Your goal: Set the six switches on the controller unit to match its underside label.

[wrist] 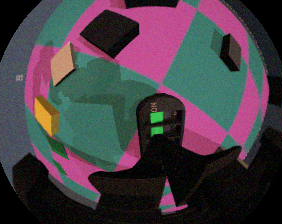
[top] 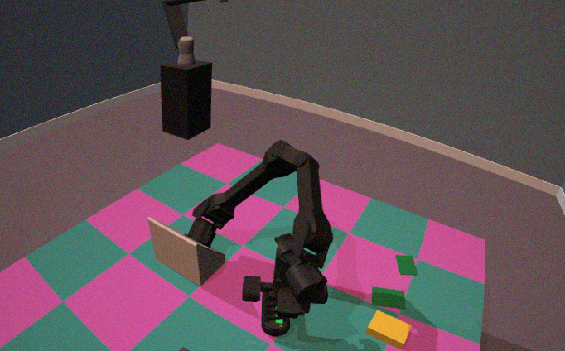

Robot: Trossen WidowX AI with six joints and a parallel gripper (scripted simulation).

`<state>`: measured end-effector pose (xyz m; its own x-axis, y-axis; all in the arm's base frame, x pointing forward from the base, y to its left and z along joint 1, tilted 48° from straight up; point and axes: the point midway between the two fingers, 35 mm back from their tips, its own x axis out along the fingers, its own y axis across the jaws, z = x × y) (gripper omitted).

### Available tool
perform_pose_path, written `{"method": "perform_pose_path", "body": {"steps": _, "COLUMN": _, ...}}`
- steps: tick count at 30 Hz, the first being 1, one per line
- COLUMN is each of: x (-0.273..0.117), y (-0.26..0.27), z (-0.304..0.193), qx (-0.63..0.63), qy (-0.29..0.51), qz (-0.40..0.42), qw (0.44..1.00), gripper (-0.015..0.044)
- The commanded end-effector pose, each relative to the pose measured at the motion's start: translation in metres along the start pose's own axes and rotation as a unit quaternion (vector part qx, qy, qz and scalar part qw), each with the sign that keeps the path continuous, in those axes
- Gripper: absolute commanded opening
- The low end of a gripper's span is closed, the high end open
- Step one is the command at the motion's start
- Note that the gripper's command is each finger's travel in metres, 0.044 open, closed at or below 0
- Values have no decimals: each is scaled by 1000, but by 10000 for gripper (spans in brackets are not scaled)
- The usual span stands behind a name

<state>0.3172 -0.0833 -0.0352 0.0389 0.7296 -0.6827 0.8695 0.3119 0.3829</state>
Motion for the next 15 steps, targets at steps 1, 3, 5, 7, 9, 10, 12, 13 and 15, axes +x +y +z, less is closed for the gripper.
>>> {"method": "perform_pose_path", "body": {"steps": 1, "x": 8, "y": -1, "z": -2, "qx": 5, "qy": 4, "qz": 1, "qw": 1000, "gripper": 0}}
{"method": "perform_pose_path", "body": {"steps": 3, "x": 11, "y": -1, "z": -2, "qx": 5, "qy": 4, "qz": 1, "qw": 1000, "gripper": 0}}
{"method": "perform_pose_path", "body": {"steps": 5, "x": 14, "y": -1, "z": -2, "qx": 5, "qy": 4, "qz": 1, "qw": 1000, "gripper": 0}}
{"method": "perform_pose_path", "body": {"steps": 7, "x": 15, "y": -1, "z": -2, "qx": 5, "qy": 4, "qz": 1, "qw": 1000, "gripper": 0}}
{"method": "perform_pose_path", "body": {"steps": 9, "x": 18, "y": -1, "z": -2, "qx": 5, "qy": 4, "qz": 1, "qw": 1000, "gripper": 0}}
{"method": "perform_pose_path", "body": {"steps": 10, "x": 20, "y": -1, "z": -2, "qx": 5, "qy": 4, "qz": 1, "qw": 1000, "gripper": 0}}
{"method": "perform_pose_path", "body": {"steps": 12, "x": 22, "y": -1, "z": -2, "qx": 5, "qy": 4, "qz": 2, "qw": 1000, "gripper": 0}}
{"method": "perform_pose_path", "body": {"steps": 13, "x": 22, "y": -1, "z": -2, "qx": 5, "qy": 4, "qz": 2, "qw": 1000, "gripper": 0}}
{"method": "perform_pose_path", "body": {"steps": 15, "x": 22, "y": -1, "z": -2, "qx": 5, "qy": 4, "qz": 2, "qw": 1000, "gripper": 0}}
